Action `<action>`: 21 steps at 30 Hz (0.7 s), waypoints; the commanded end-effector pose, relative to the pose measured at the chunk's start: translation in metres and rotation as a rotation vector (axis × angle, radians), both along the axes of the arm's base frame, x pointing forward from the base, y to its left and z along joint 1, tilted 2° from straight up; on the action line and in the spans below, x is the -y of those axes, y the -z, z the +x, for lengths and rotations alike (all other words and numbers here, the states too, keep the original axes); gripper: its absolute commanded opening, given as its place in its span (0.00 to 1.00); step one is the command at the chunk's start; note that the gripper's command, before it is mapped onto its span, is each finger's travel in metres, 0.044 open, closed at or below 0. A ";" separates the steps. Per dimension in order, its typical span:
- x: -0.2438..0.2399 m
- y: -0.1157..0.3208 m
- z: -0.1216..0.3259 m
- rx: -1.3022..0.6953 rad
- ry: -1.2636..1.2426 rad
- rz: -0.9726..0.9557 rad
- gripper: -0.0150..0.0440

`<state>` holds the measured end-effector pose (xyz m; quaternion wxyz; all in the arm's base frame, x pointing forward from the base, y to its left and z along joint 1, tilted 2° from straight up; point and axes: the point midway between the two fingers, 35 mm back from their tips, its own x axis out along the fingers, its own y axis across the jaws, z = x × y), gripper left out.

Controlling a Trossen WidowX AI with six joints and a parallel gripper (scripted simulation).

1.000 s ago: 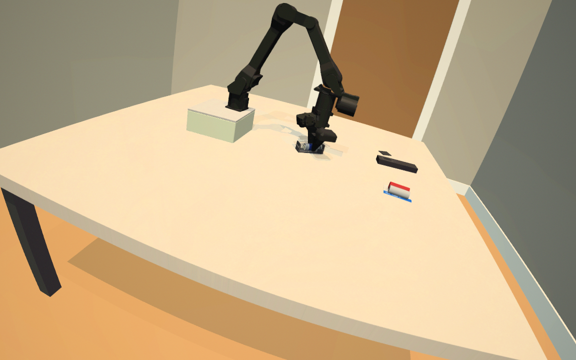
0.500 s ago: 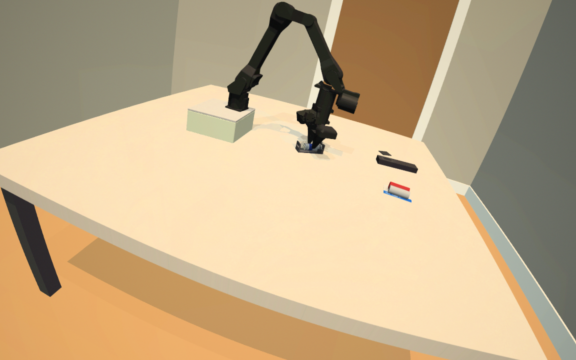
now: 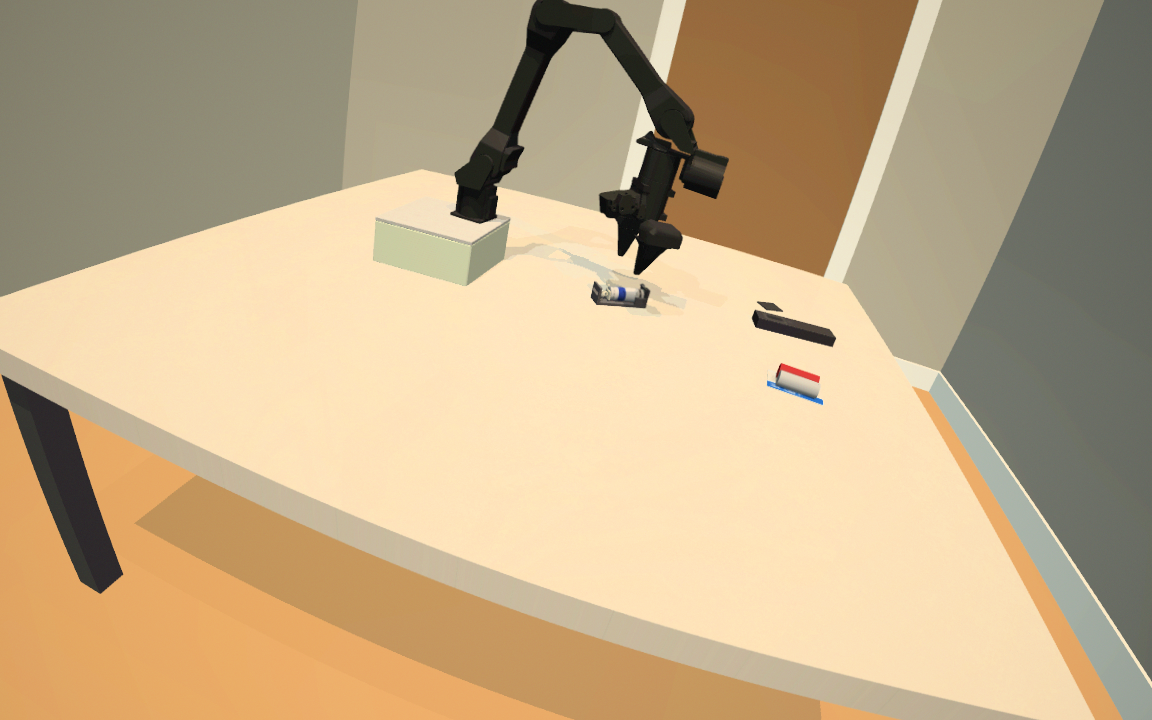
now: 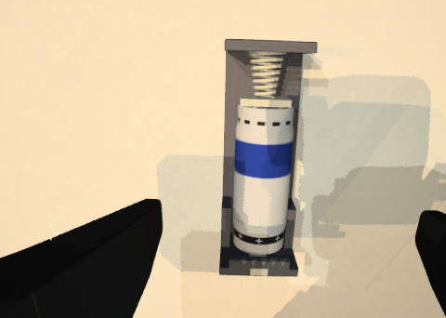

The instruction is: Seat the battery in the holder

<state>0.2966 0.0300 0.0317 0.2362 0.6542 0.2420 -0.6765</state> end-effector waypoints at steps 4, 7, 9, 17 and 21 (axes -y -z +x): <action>-0.001 -0.027 -0.002 0.022 0.004 0.003 1.00; -0.001 -0.027 -0.002 0.022 0.004 0.003 1.00; -0.001 -0.027 -0.002 0.022 0.004 0.003 1.00; -0.001 -0.027 -0.002 0.022 0.004 0.003 1.00; -0.001 -0.027 -0.002 0.022 0.004 0.003 1.00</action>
